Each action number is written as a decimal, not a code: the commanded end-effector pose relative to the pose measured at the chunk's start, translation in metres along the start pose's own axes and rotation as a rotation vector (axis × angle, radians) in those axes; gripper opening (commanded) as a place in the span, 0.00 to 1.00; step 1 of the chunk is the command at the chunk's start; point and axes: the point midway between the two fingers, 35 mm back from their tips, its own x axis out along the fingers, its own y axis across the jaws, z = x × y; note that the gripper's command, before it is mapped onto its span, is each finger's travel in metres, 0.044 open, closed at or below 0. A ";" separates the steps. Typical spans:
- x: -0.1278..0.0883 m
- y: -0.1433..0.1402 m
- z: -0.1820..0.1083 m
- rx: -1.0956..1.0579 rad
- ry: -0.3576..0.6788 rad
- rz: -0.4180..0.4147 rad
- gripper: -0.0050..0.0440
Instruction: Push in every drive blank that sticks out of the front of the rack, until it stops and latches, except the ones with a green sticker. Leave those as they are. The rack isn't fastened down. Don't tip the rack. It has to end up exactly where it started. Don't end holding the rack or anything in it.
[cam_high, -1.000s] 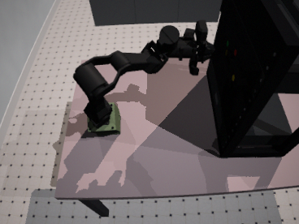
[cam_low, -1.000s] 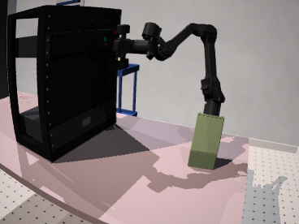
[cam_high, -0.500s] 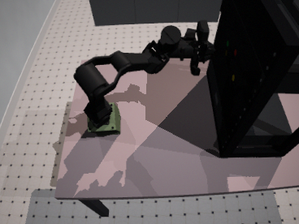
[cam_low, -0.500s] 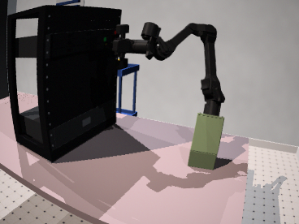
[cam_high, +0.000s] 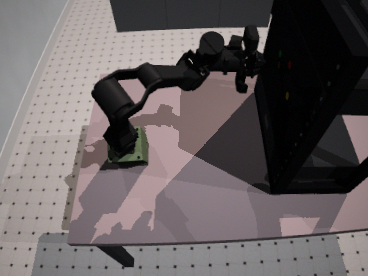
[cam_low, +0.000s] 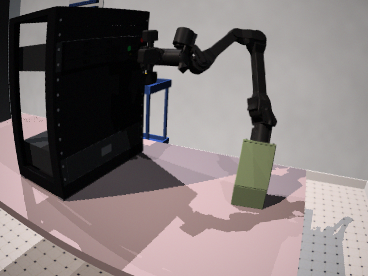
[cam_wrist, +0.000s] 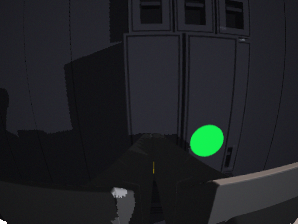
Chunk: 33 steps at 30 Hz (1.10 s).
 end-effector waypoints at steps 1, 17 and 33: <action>0.003 -0.011 -0.003 0.020 0.006 -0.022 0.10; 0.003 -0.011 -0.003 0.020 0.006 -0.022 0.10; 0.013 -0.011 -0.003 0.020 0.006 -0.022 0.10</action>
